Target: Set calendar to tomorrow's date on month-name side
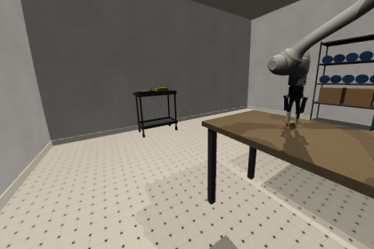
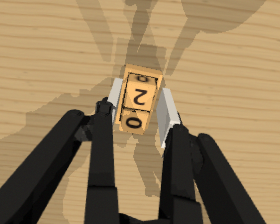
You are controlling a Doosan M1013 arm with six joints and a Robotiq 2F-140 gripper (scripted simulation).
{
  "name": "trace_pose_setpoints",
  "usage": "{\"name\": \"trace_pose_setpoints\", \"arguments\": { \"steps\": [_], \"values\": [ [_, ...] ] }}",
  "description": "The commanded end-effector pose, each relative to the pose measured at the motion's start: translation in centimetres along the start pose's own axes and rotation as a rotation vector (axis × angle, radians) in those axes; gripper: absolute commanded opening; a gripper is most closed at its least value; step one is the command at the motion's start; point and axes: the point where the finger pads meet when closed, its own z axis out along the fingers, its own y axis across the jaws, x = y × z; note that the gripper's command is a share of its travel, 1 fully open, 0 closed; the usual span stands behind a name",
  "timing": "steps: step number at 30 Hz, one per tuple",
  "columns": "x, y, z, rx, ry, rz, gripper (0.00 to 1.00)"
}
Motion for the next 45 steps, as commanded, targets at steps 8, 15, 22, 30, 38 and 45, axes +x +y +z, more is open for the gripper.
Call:
{"name": "trace_pose_setpoints", "arguments": {
  "steps": [8,15,22,30,38,45],
  "values": [
    [0.0,0.0,-4.5,0.000,0.000,0.000,0.28],
    [0.0,0.0,-7.2,0.000,0.000,0.000,0.28],
    [0.0,0.0,-7.6,0.000,0.000,0.000,0.28],
    [0.0,0.0,-7.6,0.000,0.000,0.000,1.00],
    [0.0,0.0,-7.6,0.000,0.000,0.000,1.00],
    [0.0,0.0,-7.7,0.000,0.000,0.000,1.00]
  ]
}}
